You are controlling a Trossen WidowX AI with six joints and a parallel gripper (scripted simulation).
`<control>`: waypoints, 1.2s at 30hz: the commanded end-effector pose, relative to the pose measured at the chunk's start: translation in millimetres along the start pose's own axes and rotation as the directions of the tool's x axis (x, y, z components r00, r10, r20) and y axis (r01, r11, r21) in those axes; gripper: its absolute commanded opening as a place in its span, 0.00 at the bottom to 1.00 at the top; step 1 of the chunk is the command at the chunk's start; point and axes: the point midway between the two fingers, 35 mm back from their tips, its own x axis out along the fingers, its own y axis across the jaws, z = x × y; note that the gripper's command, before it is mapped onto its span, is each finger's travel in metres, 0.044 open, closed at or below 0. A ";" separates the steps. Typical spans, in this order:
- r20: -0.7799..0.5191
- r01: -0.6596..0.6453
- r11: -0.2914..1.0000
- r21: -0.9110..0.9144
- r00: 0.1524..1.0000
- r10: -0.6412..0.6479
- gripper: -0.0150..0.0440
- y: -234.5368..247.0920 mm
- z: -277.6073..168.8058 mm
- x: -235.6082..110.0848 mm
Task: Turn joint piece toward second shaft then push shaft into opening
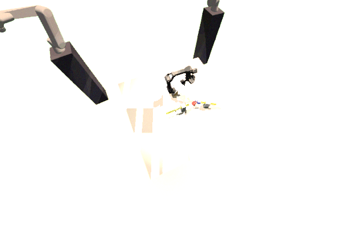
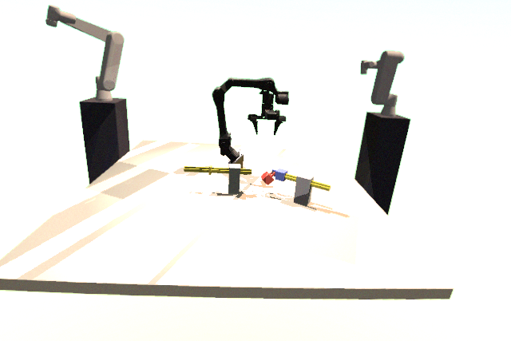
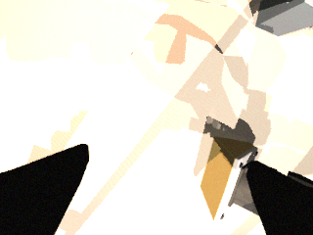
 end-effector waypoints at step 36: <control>-0.140 -0.109 0.967 -0.230 0.987 0.078 1.00 -42.1 196.5 101.2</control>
